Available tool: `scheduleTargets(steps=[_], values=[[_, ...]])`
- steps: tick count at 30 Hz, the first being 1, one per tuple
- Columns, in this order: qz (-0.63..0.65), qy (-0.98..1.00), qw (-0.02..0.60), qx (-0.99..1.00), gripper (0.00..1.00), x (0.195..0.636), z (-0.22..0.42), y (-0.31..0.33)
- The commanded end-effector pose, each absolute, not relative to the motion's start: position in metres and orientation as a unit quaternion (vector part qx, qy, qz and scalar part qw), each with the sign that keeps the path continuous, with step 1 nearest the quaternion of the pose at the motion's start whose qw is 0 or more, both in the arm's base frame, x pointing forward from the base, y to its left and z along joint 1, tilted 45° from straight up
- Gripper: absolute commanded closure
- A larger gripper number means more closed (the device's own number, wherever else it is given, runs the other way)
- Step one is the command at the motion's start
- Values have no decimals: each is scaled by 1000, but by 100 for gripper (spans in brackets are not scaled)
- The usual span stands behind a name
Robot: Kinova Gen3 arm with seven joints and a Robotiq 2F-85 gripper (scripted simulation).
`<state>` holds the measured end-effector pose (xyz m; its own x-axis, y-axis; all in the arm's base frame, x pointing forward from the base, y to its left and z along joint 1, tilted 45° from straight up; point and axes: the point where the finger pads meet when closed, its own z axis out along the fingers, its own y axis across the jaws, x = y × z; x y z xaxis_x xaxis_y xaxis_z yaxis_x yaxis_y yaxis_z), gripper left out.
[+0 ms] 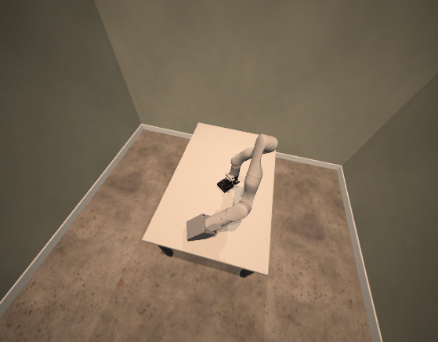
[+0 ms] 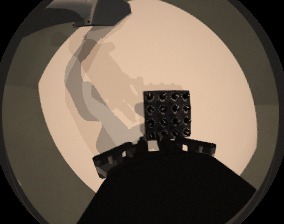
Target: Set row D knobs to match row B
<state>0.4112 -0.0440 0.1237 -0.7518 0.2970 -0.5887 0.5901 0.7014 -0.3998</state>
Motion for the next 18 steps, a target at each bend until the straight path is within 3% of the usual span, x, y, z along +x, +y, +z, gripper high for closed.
scheduleTargets(steps=[1, 18], values=[[-294, 888, 249, 249, 81, 411, 124, -43], [-294, 888, 249, 249, 81, 412, 122, -45]])
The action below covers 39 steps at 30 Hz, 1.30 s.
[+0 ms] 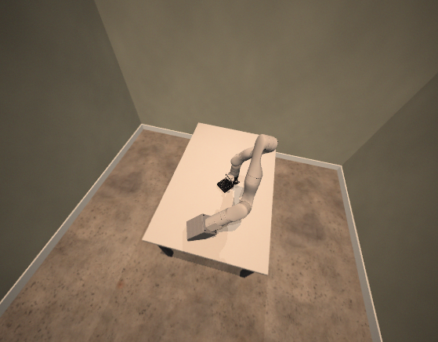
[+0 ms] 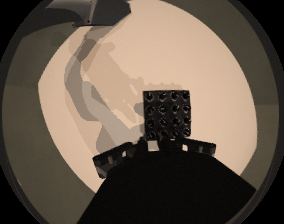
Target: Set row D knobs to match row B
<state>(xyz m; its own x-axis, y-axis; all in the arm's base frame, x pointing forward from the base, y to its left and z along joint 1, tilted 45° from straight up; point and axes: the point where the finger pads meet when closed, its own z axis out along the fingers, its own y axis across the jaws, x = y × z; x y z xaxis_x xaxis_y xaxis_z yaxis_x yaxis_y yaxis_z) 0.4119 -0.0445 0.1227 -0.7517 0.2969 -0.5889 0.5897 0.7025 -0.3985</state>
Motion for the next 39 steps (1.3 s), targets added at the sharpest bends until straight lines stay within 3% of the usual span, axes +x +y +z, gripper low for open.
scheduleTargets(steps=[1, 39], values=[[-294, 888, 249, 249, 81, 412, 122, -45], [-294, 888, 249, 249, 81, 416, 114, -52]])
